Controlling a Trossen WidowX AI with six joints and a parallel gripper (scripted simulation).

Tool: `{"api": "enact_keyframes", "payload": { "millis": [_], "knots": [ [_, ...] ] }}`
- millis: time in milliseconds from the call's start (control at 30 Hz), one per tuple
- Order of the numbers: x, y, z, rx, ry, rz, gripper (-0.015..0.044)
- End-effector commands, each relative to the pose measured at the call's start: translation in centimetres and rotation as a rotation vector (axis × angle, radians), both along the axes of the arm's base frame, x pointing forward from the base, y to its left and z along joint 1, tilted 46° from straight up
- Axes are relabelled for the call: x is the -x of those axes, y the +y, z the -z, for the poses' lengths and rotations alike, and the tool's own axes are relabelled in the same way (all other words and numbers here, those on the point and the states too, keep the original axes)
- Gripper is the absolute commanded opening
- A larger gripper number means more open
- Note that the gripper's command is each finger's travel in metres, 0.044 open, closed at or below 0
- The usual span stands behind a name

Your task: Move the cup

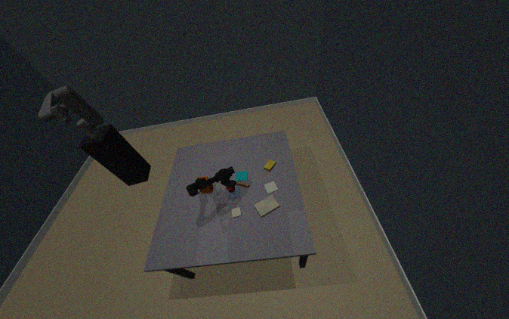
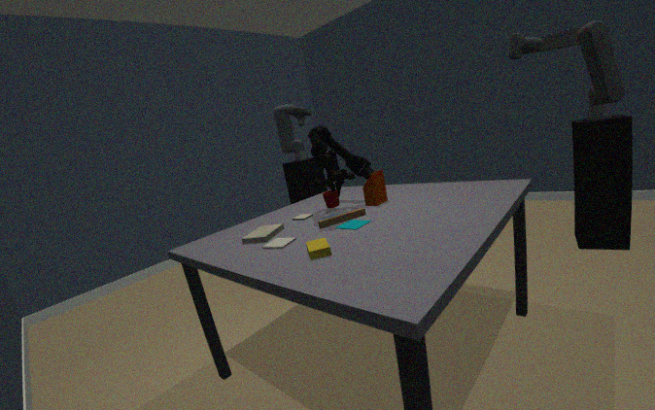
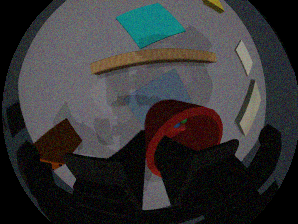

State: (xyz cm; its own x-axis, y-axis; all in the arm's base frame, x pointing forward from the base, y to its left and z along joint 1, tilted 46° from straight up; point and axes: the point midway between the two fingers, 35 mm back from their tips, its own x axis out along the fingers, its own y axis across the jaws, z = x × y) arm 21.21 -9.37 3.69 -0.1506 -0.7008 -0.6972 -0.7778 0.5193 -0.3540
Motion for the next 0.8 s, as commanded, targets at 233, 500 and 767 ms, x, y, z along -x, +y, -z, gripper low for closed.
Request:
{"api": "enact_keyframes", "payload": {
  "millis": [233,500,767],
  "knots": [
    [-0.8,0.8,0.9,-0.003,-0.005,0.002,0.0000],
    [-1.6,1.6,1.8,-0.004,-0.008,0.003,0.0000],
    [-2.3,2.3,2.7,-0.005,-0.010,0.003,0.0000]
  ]
}}
